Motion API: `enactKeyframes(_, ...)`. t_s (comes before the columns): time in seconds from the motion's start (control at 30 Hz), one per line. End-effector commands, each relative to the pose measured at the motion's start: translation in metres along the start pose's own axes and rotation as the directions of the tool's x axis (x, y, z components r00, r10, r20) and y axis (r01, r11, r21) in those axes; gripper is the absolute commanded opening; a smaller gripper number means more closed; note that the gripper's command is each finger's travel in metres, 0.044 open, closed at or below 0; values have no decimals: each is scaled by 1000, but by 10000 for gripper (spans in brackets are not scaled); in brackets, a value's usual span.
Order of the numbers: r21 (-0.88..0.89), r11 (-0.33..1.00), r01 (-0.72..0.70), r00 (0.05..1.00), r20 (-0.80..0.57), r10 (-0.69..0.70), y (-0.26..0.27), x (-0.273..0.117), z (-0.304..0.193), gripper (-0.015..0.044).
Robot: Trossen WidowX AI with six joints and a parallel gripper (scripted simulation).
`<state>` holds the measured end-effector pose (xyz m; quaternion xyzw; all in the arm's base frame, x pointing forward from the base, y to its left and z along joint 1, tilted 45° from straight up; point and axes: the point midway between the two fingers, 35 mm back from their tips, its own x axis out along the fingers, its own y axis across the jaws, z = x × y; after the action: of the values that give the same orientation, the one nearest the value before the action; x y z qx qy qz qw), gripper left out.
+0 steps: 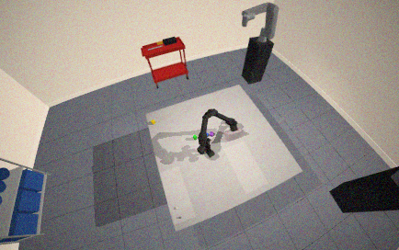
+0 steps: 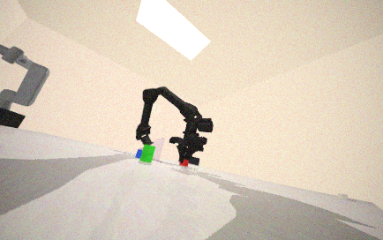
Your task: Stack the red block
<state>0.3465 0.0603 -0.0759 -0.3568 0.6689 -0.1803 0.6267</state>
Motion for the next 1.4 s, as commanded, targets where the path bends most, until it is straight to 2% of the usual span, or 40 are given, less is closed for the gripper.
enactKeyframes(0.0, 7, 1000, -3, 1000, 5, 3, 0, -14, 2, 0)
enactKeyframes(0.57, 6, 1000, -7, 1000, 5, 7, 1, -107, 1, 0)
enactKeyframes(0.83, 6, 1000, -7, 1000, 5, 7, 0, -110, 2, 0)
enactKeyframes(1.37, 5, 1000, -9, 1000, 9, 9, -147, -111, 23, 0)
